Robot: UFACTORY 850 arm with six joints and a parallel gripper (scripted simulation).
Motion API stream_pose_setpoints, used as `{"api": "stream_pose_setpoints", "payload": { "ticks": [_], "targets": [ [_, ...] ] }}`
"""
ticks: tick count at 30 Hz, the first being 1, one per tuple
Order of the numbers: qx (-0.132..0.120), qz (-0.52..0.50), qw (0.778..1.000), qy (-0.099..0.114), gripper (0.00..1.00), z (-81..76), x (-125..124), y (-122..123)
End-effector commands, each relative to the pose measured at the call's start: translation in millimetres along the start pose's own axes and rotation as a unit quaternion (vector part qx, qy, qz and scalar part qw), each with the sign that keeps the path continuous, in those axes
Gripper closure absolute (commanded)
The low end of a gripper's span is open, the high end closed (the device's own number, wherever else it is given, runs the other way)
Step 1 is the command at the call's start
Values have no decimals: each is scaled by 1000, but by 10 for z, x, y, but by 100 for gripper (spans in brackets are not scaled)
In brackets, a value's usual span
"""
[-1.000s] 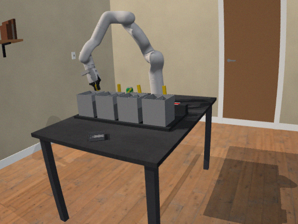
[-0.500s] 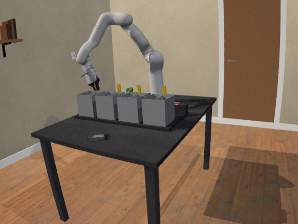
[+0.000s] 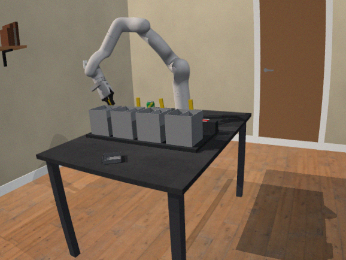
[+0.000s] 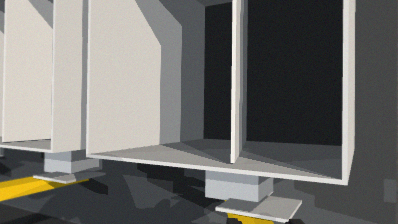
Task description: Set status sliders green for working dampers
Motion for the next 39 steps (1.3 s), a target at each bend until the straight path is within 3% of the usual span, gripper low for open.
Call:
{"api": "stream_pose_setpoints", "payload": {
  "ticks": [1, 7, 21, 39],
  "targets": [
    [-2, 0, 1000, -17, 81, -8, 50, -12],
    [-5, 0, 999, -40, 81, -4, 115, -21],
    [-10, 0, 997, -73, 81, 7, 205, -34],
    [-11, 0, 996, -83, 81, 11, 235, -38]
  ]
}}
Point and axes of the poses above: the point where the finger pads meet when closed, its own z axis out along the fingers, its own x axis across the jaws, y = z × x, the point moved 4 cm from there along -z, back along the fingers, and after that the axes turned 8 degrees about z, right-handed, at the moved point
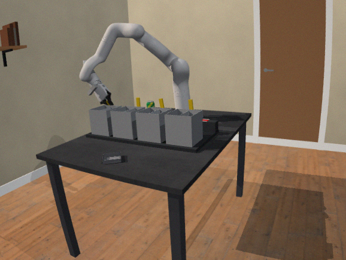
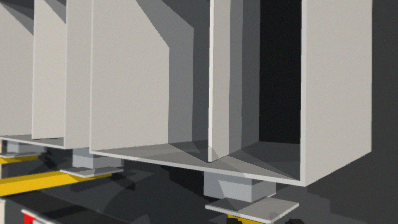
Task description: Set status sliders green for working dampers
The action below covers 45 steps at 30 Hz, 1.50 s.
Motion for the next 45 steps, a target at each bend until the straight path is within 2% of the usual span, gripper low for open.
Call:
{"api": "stream_pose_setpoints", "payload": {
  "ticks": [1, 14, 15, 17, 18, 22, 23, 25, 26, 28, 29, 45],
  "targets": [
    [1, 0, 1000, 0, 81, -9, -1, -4],
    [1, 0, 1000, 0, 81, -9, -1, -4],
    [1, 0, 1000, 0, 77, -9, -1, -4],
    [1, 0, 1000, 0, 77, -9, -1, -4],
    [1, 0, 1000, 0, 73, -9, -1, -4],
    [1, 0, 1000, 0, 73, -9, -1, -4],
    [1, 0, 1000, 0, 69, -9, -1, -4],
    [1, 0, 1000, 0, 69, -9, -1, -4],
    [1, 0, 1000, 0, 65, -9, -1, -4],
    [1, 0, 1000, 0, 65, -9, -1, -4],
    [1, 0, 1000, 0, 61, -9, -1, -4],
    [1, 0, 1000, 0, 61, -38, -1, -4]
  ]
}}
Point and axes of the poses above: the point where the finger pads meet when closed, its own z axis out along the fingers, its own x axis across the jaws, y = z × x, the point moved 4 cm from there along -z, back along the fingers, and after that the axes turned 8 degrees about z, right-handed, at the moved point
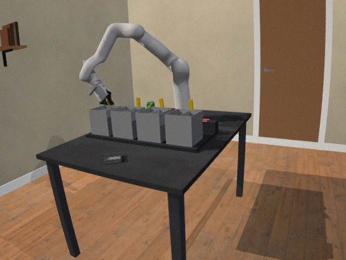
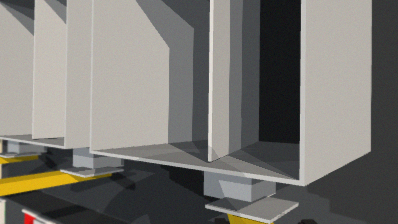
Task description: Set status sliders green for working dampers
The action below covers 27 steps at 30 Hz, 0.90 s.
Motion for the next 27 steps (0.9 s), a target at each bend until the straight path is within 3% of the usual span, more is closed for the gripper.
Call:
{"api": "stream_pose_setpoints", "payload": {
  "ticks": [1, 10, 21, 27],
  "targets": [
    [1, 0, 1000, 1, 61, -47, -2, -5],
    [1, 0, 1000, 1, 61, -244, -2, -4],
    [1, 0, 1000, 1, 61, -662, -3, -4],
    [1, 0, 1000, 1, 61, -749, -3, -4]
  ]
}}
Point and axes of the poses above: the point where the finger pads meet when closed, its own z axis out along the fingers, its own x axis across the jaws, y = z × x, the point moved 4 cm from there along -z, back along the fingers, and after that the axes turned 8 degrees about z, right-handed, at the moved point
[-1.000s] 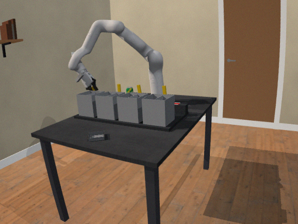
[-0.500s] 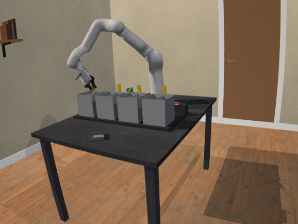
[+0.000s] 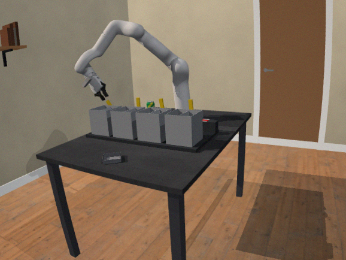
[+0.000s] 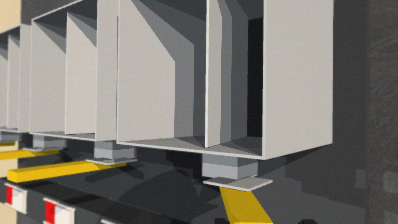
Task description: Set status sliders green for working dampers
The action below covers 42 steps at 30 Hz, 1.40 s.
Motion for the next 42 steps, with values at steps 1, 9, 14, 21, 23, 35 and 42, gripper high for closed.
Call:
{"api": "stream_pose_setpoints", "payload": {
  "ticks": [1, 9, 14, 21, 23, 35, 42],
  "targets": [
    [0, 0, 1000, 0, 61, -50, -3, -4],
    [1, 0, 1000, 5, 61, -74, -27, -19],
    [18, -2, 995, 99, 61, -18, -498, -284],
    [33, -3, 981, 190, 61, 63, -961, -546],
    [38, -3, 975, 220, 61, 92, -1114, -633],
    [56, -6, 947, 316, 61, 197, -1616, -928],
    [56, -6, 947, 316, 61, 197, -1616, -928]
  ]
}}
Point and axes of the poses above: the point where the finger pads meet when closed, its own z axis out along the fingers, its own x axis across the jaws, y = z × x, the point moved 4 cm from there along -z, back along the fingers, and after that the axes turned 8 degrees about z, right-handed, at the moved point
